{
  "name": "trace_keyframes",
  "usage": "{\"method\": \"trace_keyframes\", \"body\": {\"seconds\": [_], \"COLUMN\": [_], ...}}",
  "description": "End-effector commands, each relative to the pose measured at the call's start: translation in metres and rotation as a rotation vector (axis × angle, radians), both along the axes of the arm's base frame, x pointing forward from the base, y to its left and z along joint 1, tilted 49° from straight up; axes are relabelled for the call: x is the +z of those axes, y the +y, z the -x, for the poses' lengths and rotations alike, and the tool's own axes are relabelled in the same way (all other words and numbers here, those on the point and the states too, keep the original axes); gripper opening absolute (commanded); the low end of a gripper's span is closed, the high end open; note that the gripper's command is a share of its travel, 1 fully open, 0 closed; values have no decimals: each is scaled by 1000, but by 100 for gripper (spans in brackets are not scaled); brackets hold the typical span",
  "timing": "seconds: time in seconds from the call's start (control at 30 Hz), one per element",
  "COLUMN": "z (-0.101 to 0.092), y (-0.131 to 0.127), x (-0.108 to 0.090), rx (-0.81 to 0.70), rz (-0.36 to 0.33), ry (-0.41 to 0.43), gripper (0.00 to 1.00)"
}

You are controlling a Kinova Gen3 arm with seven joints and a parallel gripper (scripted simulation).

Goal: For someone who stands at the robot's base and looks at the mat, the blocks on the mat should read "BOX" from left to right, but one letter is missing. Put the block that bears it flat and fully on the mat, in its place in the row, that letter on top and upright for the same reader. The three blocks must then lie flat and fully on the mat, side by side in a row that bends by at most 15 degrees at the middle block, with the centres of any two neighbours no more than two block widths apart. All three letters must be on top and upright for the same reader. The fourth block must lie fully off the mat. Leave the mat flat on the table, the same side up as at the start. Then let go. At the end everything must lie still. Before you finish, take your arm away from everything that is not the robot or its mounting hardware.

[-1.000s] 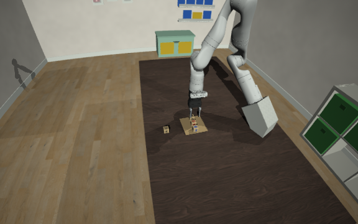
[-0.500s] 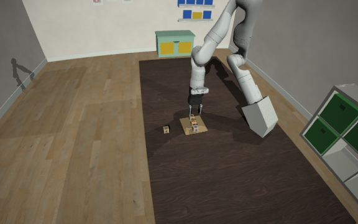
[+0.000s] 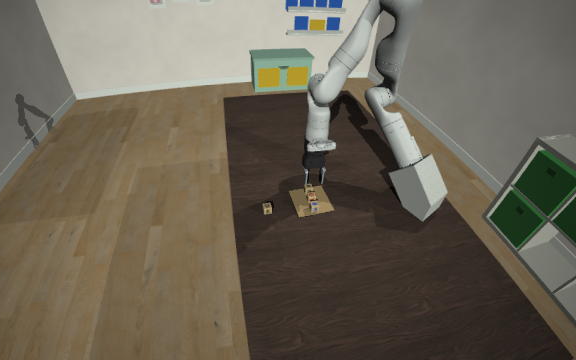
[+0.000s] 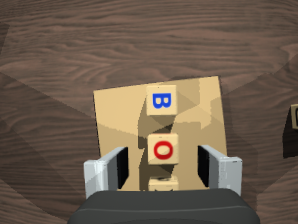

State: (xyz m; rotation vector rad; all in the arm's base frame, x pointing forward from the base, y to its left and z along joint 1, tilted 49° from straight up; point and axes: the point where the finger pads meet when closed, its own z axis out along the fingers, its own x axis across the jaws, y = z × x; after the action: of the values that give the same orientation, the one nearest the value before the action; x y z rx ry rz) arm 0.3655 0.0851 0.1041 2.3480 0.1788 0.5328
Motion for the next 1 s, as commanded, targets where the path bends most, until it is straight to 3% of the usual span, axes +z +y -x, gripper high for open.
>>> {"method": "trace_keyframes", "body": {"seconds": [0.0, 0.47, 0.97], "z": [0, 9, 36], "y": [1, 13, 53], "x": [0, 14, 56], "rx": [1, 1, 1], "rz": [-1, -1, -1], "ry": [0, 0, 0], "gripper": [100, 100, 100]}}
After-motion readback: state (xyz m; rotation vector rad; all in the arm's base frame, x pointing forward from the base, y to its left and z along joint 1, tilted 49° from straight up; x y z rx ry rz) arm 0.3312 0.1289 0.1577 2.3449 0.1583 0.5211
